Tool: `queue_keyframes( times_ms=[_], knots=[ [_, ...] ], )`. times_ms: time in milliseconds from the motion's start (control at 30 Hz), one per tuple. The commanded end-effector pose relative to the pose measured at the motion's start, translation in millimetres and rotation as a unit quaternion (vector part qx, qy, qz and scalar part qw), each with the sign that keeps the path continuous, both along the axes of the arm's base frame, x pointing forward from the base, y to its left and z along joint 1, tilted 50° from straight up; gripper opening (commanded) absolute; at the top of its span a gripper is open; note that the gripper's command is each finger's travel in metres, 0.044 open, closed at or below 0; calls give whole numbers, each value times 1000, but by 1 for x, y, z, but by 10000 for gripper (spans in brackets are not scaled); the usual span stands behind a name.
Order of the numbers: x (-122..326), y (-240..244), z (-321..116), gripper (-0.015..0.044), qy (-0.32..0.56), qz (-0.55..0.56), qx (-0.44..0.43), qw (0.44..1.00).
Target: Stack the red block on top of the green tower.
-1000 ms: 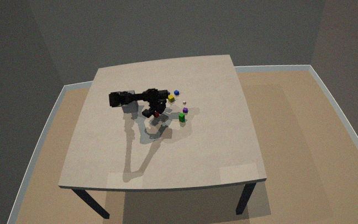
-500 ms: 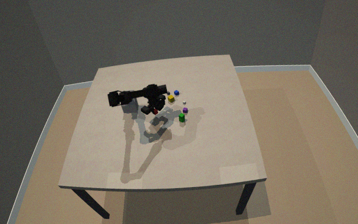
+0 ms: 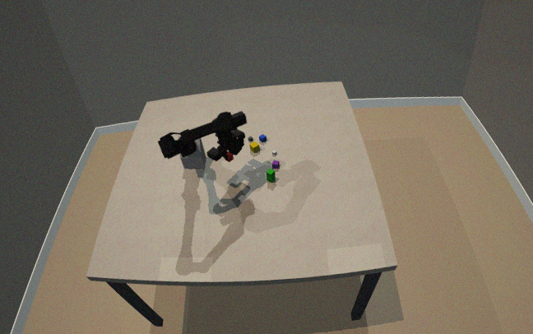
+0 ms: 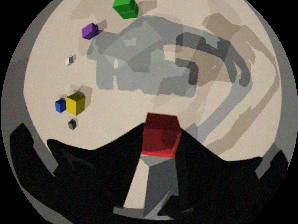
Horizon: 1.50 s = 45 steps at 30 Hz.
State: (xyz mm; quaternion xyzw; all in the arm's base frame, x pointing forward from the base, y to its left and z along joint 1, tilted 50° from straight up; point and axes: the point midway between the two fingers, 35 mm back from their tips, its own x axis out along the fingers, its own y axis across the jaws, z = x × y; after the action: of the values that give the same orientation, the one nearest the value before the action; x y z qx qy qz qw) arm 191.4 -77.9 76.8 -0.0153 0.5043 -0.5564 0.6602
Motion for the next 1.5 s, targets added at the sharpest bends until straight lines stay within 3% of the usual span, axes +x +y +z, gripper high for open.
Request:
queue_keyframes(
  times_ms=[0, 400, 1467],
  knots=[
    [4, 12, 10, 0, -4, -1, 2, 1000],
    [7, 22, 20, 0, -4, -1, 2, 1000],
    [128, -12, 54, 0, -7, 1, 7, 1000]
  ],
)
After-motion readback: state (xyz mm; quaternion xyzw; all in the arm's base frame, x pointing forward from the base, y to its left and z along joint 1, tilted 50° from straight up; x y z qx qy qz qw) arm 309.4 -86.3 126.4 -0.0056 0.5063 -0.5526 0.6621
